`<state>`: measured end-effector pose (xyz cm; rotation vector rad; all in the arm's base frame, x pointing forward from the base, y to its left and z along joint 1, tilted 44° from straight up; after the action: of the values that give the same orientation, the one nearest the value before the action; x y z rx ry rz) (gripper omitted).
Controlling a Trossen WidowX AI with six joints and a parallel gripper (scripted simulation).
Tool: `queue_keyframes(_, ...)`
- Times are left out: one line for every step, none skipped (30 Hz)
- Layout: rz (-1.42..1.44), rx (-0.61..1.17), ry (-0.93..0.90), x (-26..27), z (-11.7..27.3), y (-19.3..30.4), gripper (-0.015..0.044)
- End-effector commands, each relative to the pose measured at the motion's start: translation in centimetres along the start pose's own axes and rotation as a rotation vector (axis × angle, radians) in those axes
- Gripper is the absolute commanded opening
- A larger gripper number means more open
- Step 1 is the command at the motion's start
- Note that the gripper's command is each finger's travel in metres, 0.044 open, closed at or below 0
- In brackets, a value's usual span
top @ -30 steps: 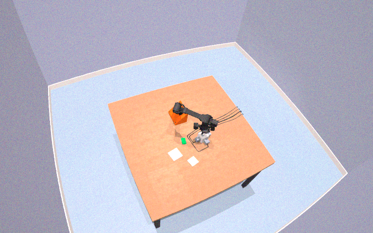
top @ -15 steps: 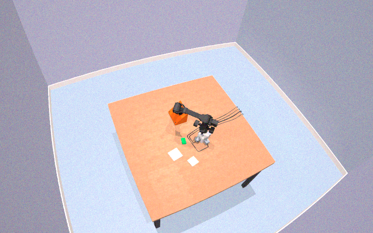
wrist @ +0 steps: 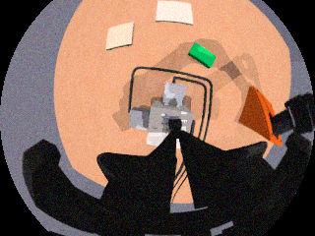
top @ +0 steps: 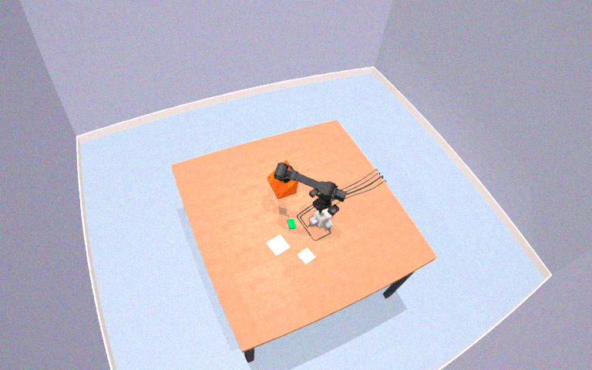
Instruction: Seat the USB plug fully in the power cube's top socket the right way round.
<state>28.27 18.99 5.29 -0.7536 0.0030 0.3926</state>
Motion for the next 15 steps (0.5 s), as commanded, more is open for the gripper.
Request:
queue_keyframes(-0.120, 0.000, 0.001, -0.02, -0.02, 0.01, 0.0000)
queue_keyframes(-0.146, 0.000, 0.001, -0.02, -0.02, 0.01, 0.0000)
queue_keyframes(-0.167, 0.000, 0.001, -0.02, -0.02, 0.01, 0.0000)
queue_keyframes(-0.181, 0.000, 0.001, -0.02, -0.02, 0.01, 0.0000)
queue_keyframes(-0.185, 0.000, 0.001, -0.02, -0.02, 0.01, 0.0000)
queue_keyframes(-0.185, 0.000, 0.001, -0.02, -0.02, 0.01, 0.0000)
queue_keyframes(-0.185, 0.000, 0.001, -0.02, -0.02, 0.01, 0.0000)
queue_keyframes(-0.185, 0.000, 0.001, -0.02, -0.02, 0.01, 0.0000)
queue_keyframes(-0.185, 0.000, 0.001, -0.02, -0.02, 0.01, 0.0000)
queue_keyframes(-0.185, 0.000, 0.001, -0.02, -0.02, 0.01, 0.0000)
queue_keyframes(-0.185, 0.000, 0.001, -0.02, -0.02, 0.01, 0.0000)
queue_keyframes(-0.185, 0.000, 0.001, -0.02, -0.02, 0.01, 0.0000)
queue_keyframes(-0.185, 0.000, 0.001, -0.02, -0.02, 0.01, 0.0000)
queue_keyframes(-0.185, 0.000, 0.001, -0.02, -0.02, 0.01, 0.0000)
queue_keyframes(-0.185, 0.000, 0.001, -0.02, -0.02, 0.01, 0.0000)
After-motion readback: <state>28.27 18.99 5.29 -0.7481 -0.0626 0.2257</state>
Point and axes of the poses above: the point midway between the two fingers, 35 mm back from their tips, its own z axis back along the fingers, its own x axis across the jaws, y = z × x, the point moved 6 cm from there along z, back along the fingers, and after that the axes turned 3 degrees about -z, right-handed, at the moved point
